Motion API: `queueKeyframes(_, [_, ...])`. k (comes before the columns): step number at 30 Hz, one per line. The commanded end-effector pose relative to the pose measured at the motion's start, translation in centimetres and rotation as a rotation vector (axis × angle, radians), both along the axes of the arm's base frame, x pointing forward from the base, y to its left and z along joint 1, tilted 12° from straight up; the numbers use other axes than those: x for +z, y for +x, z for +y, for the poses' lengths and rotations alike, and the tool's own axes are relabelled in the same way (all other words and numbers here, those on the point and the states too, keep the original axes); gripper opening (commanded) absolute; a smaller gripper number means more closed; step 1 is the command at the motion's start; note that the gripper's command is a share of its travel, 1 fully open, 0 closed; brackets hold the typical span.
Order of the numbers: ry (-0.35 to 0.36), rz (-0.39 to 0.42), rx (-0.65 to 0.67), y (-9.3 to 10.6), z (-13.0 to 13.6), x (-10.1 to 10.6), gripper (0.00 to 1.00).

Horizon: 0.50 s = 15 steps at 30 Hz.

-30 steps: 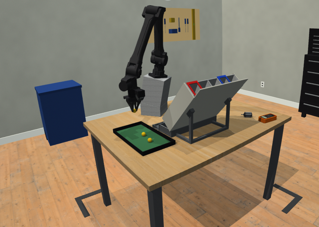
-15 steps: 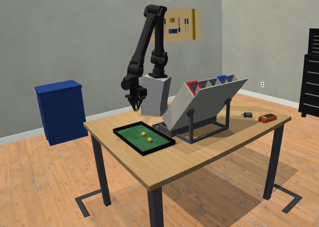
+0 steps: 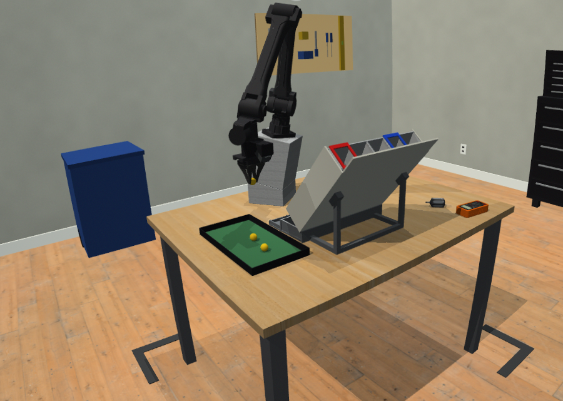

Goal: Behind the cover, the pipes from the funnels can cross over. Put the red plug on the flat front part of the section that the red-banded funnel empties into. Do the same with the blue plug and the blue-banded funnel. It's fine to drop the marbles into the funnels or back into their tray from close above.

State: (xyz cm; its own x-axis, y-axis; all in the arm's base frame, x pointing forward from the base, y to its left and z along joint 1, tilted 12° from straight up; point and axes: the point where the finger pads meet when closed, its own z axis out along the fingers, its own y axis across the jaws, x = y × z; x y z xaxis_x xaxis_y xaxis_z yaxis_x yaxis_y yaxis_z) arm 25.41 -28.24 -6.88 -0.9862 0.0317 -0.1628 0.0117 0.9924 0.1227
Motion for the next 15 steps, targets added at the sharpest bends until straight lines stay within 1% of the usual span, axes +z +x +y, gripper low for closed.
queueKeyframes(1, [-0.038,-0.029,-0.020,2.7,-0.7,4.0,0.00])
queueKeyframes(4, [-0.039,-0.030,-0.020,3.8,0.3,6.1,0.00])
queueKeyframes(6, [-0.039,-0.030,-0.020,3.8,0.3,6.1,0.00])
queueKeyframes(10, [-0.040,-0.034,-0.020,5.5,1.9,9.5,0.00])
queueKeyframes(15, [-0.039,-0.039,-0.020,7.9,4.2,14.2,0.00])
